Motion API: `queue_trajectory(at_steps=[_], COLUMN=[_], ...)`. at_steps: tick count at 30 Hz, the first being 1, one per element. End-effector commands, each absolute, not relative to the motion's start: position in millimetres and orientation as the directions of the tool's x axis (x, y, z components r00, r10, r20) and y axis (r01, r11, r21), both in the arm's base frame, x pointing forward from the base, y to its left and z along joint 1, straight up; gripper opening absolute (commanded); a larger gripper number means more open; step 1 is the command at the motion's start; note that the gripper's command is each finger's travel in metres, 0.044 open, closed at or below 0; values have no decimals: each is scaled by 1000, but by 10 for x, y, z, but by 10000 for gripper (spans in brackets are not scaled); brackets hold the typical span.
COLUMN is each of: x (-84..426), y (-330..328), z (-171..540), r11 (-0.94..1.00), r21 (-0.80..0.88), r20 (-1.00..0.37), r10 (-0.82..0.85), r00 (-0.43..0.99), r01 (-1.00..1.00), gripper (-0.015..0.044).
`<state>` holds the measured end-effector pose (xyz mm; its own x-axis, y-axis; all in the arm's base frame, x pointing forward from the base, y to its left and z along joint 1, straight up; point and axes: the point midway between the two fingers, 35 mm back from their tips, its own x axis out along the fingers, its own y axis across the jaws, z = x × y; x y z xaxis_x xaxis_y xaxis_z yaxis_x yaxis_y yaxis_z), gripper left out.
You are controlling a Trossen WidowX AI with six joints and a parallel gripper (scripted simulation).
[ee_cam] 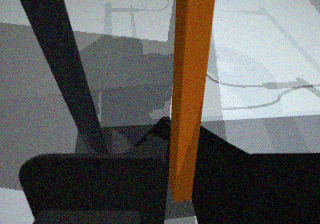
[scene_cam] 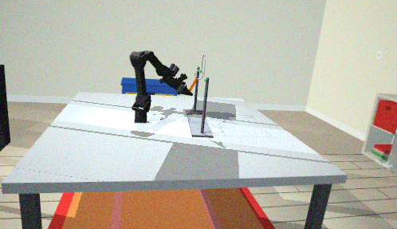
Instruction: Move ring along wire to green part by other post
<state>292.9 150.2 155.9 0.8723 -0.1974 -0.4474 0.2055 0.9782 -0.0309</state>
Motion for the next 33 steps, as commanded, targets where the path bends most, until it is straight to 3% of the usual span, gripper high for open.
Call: queue_trajectory(at_steps=[1, 7, 21, 33], x=[2929, 2911, 2495, 2490], y=[1502, 1509, 1600, 1600], z=[1559, 1566, 1768, 1772], r11=[978, 978, 977, 977], r21=[-31, -31, -29, -29], r20=[-447, -448, -451, -451], r10=[-197, -198, -200, -200], r00=[872, 872, 870, 870], r01=[206, 206, 209, 209], gripper=[7, 160, 160, 160])
